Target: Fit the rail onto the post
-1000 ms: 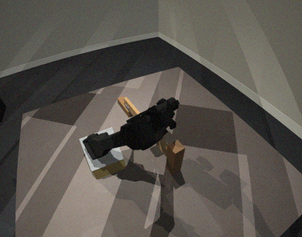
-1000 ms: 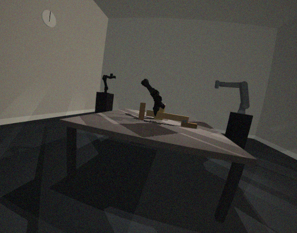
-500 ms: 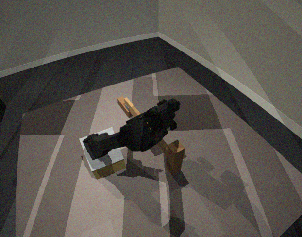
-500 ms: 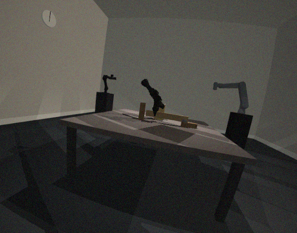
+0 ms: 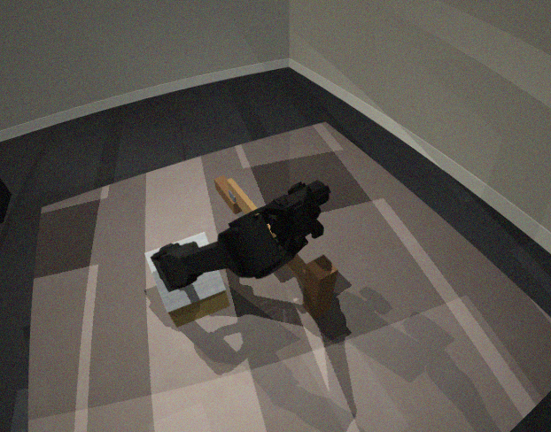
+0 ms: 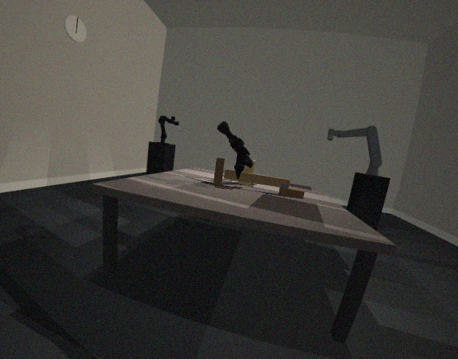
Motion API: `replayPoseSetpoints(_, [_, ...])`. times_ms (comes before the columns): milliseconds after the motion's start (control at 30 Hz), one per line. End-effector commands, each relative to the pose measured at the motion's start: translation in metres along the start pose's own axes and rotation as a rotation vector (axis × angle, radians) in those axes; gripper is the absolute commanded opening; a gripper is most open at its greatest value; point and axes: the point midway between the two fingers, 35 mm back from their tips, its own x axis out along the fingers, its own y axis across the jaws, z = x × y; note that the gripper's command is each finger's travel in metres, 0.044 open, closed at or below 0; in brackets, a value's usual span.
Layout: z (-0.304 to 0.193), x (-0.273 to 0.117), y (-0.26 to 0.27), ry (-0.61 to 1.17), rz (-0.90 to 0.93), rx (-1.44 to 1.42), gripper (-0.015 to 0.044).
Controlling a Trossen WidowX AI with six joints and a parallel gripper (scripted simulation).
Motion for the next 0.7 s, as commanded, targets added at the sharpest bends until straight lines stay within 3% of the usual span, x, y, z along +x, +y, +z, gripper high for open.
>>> replayPoseSetpoints(0, [-0.0019,-0.0020,-0.0009,0.002,-0.007,-0.002,0.0000])
replayPoseSetpoints(667, [-0.0079,-0.0026,-0.0009,0.002,-0.007,-0.002,0.0000])
